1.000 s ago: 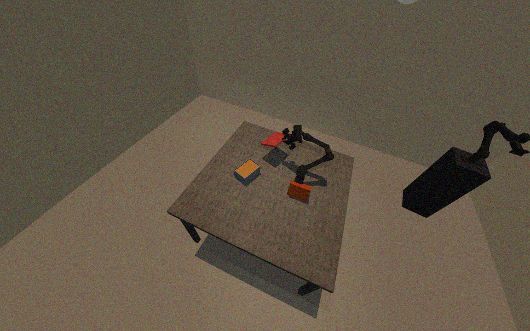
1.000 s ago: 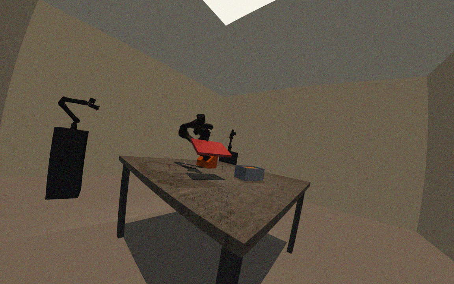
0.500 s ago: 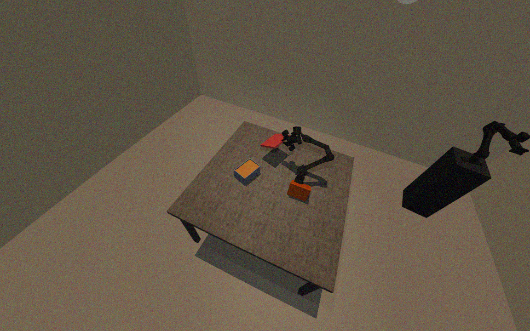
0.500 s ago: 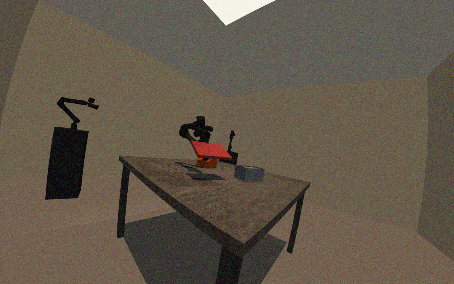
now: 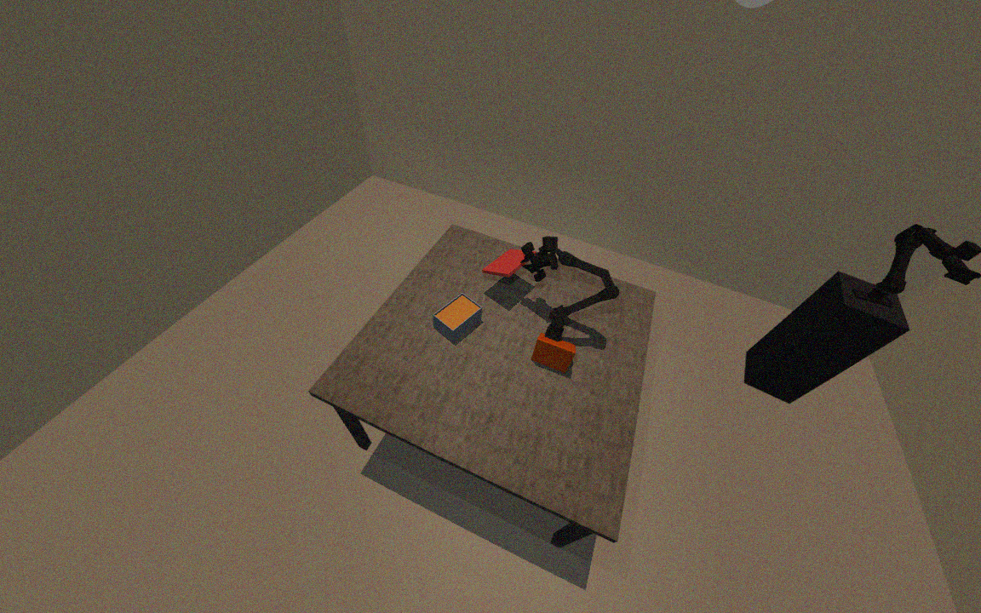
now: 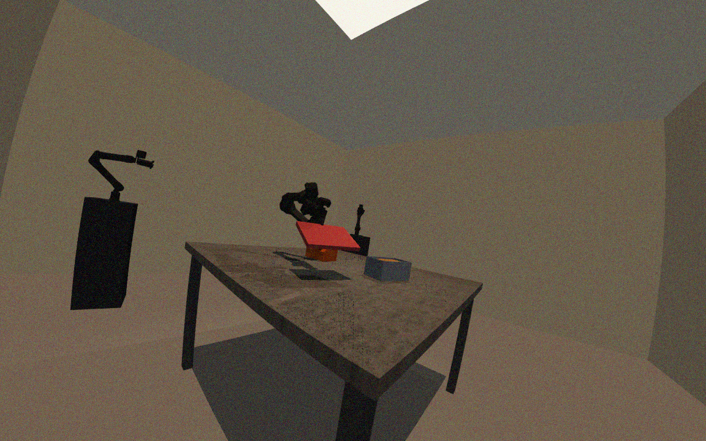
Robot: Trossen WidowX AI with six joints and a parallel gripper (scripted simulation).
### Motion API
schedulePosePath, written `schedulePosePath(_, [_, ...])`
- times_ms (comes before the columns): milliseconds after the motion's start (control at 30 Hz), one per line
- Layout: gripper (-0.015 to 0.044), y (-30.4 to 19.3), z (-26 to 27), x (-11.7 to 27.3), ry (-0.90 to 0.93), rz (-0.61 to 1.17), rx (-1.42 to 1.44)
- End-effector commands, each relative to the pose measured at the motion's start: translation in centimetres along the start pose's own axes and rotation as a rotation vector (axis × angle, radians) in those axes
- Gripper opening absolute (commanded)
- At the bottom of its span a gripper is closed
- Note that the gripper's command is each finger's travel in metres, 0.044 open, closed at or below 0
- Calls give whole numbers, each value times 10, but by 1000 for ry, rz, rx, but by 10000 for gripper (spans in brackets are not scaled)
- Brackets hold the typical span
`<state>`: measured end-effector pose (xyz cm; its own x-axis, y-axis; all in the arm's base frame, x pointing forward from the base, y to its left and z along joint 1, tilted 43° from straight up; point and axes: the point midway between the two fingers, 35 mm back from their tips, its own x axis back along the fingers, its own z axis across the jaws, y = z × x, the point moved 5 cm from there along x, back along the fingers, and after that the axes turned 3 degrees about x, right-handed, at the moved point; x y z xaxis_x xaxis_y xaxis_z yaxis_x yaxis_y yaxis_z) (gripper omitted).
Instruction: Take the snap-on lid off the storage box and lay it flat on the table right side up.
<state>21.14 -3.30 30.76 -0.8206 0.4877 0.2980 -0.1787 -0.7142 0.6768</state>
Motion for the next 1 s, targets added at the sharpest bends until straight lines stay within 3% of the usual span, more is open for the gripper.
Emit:
schedulePosePath(0, [0, 0, -1, -1, 10, 5, 3])
schedulePosePath(967, [0, -1, -18, -16, 12, 4, 3])
